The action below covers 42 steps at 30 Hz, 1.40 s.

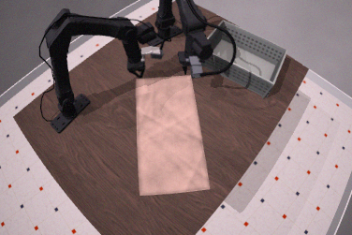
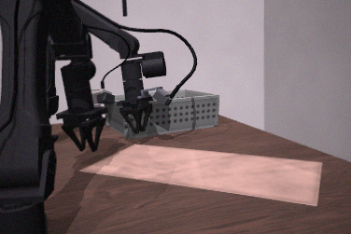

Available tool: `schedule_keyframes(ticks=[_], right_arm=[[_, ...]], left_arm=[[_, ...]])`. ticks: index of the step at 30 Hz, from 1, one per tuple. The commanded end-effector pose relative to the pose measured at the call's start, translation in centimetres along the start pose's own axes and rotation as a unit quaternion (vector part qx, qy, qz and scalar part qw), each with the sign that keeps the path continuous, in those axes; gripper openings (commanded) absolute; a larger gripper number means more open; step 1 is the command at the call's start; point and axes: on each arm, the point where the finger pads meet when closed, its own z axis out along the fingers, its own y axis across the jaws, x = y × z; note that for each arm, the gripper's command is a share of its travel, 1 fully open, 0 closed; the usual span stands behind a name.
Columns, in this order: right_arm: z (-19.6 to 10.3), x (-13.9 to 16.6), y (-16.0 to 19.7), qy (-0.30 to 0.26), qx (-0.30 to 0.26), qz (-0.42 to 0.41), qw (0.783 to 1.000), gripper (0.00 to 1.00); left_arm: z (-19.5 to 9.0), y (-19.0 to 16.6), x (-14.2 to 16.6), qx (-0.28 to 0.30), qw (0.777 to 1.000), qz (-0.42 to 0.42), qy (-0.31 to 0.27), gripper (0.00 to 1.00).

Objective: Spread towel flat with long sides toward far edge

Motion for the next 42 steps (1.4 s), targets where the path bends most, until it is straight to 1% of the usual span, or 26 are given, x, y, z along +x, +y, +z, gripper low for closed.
schedule_keyframes(ticks=[1, 7, 8, 9, 10, 11, 13, 14, 15, 16, 17, 19, 20, 21, 22, 23, 24, 25, 27, 28, 34, 42], right_arm=[[-0.7, -1.1, 0.2, -0.027, -0.004, 0.008, 1.000, 0.34], [-0.8, -1.2, 0.2, -0.028, -0.004, 0.007, 1.000, 0.34], [-0.1, -0.5, -0.8, -0.021, 0.001, 0.006, 1.000, 0.34], [-0.1, -0.5, -0.8, -0.021, 0.001, 0.006, 1.000, 0.34], [-0.1, -0.5, -0.8, -0.021, 0.001, 0.006, 1.000, 0.34], [1.8, 0.0, -0.8, -0.004, 0.008, 0.005, 1.000, 0.34], [1.8, 0.1, -0.5, -0.004, 0.008, 0.001, 1.000, 0.34], [2.7, 0.3, 0.2, -0.005, 0.007, 0.002, 1.000, 0.34], [2.7, 0.3, 0.2, -0.005, 0.007, 0.002, 1.000, 0.34], [2.2, -0.4, 0.5, -0.014, 0.002, 0.003, 1.000, 0.34], [4.1, 0.4, 0.4, -0.005, 0.007, 0.002, 1.000, 0.34], [4.1, 0.4, 0.4, -0.005, 0.007, 0.002, 1.000, 0.34], [3.4, -0.8, 0.6, -0.018, 0.001, 0.008, 1.000, 0.34], [3.2, -1.2, 0.6, -0.022, -0.001, 0.010, 1.000, 0.34], [4.7, 0.3, 0.1, -0.005, 0.008, 0.007, 1.000, 0.34], [4.7, 0.3, 0.1, -0.005, 0.008, 0.007, 1.000, 0.34], [4.2, -0.1, 0.2, -0.012, 0.004, 0.007, 1.000, 0.34], [3.8, -0.1, -0.3, -0.021, 0.000, 0.007, 1.000, 0.34], [4.1, 0.0, -0.3, -0.017, 0.002, 0.007, 1.000, 0.34], [4.4, 0.1, -0.4, -0.014, 0.004, 0.005, 1.000, 0.34], [5.0, 0.4, -0.6, -0.010, 0.006, 0.005, 1.000, 0.34], [5.0, 0.4, -0.6, -0.010, 0.006, 0.007, 1.000, 0.34]], left_arm=[[-1.7, 0.3, -1.6, -0.008, 0.999, 0.008, -0.034, 0.34], [-1.7, 0.3, -1.6, -0.008, 0.999, 0.008, -0.034, 0.34], [-0.4, 0.3, 0.0, -0.002, 1.000, 0.002, -0.018, 0.34], [-0.3, 0.2, -0.3, -0.003, 1.000, 0.003, -0.012, 0.34], [-0.4, 0.3, 0.0, -0.002, 1.000, 0.002, -0.018, 0.34], [1.1, 0.3, 0.4, 0.002, 1.000, 0.001, -0.006, 0.34], [1.1, 0.3, 0.4, 0.002, 1.000, 0.001, -0.006, 0.34], [2.5, -0.3, 0.4, 0.004, 1.000, 0.004, 0.000, 0.34], [2.5, -0.3, 0.4, 0.004, 1.000, 0.004, 0.000, 0.34], [1.8, 0.1, -0.8, -0.001, 1.000, 0.005, -0.015, 0.34], [3.9, -0.2, 0.4, 0.004, 1.000, 0.004, 0.000, 0.34], [3.9, -0.2, 0.4, 0.004, 1.000, 0.004, 0.000, 0.34], [3.4, 0.0, -0.4, 0.000, 1.000, 0.005, -0.011, 0.34], [2.6, 0.2, -1.4, -0.005, 1.000, 0.007, -0.028, 0.34], [4.6, -0.3, 0.4, 0.003, 1.000, 0.003, 0.000, 0.34], [4.6, -0.3, 0.4, 0.003, 1.000, 0.003, 0.000, 0.34], [3.9, -0.1, -0.6, -0.002, 1.000, 0.004, -0.016, 0.34], [4.5, 0.0, 0.4, 0.003, 1.000, 0.002, -0.006, 0.34], [4.4, 0.0, 0.3, 0.001, 1.000, 0.002, -0.007, 0.34], [3.8, 0.1, 0.3, -0.002, 1.000, 0.003, -0.018, 0.34], [4.6, 0.3, 0.8, 0.002, 1.000, 0.001, -0.006, 0.34], [4.6, 0.3, 0.8, 0.002, 1.000, 0.001, -0.006, 0.34]])
